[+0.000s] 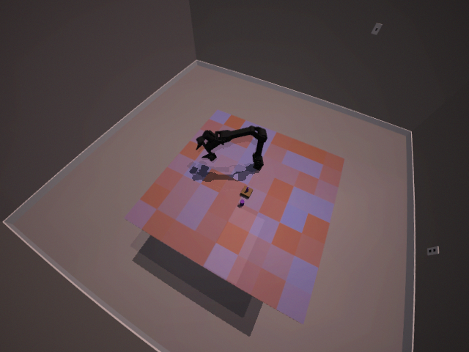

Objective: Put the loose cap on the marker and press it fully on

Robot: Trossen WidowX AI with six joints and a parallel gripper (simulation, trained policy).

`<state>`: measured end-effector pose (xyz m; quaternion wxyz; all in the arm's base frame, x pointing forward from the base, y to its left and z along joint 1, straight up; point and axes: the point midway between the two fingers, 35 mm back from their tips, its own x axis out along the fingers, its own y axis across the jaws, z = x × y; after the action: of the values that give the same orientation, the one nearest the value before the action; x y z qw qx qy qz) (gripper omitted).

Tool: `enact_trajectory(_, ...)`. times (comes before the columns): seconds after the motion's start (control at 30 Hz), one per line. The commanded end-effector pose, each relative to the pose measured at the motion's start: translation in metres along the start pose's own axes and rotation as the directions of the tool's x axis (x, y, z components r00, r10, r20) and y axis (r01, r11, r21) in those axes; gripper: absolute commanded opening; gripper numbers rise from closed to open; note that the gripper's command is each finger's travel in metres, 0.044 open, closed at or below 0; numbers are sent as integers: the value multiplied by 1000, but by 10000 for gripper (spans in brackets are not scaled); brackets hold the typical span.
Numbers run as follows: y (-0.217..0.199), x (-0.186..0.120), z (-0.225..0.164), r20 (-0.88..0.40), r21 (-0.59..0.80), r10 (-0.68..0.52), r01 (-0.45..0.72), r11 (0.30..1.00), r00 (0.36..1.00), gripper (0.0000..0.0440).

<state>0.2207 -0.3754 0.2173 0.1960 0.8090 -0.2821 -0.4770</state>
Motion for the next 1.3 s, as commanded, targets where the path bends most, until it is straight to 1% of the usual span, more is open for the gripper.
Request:
enact_trajectory(0.0, -6, 2, -8, 7, -4, -16, 16, 1000, 1000, 321)
enact_trajectory(0.63, -57, 15, -47, 54, -41, -141, 143, 989, 989, 322)
enact_trajectory(1.27, -111, 17, -83, 105, -65, -242, 249, 966, 965, 324)
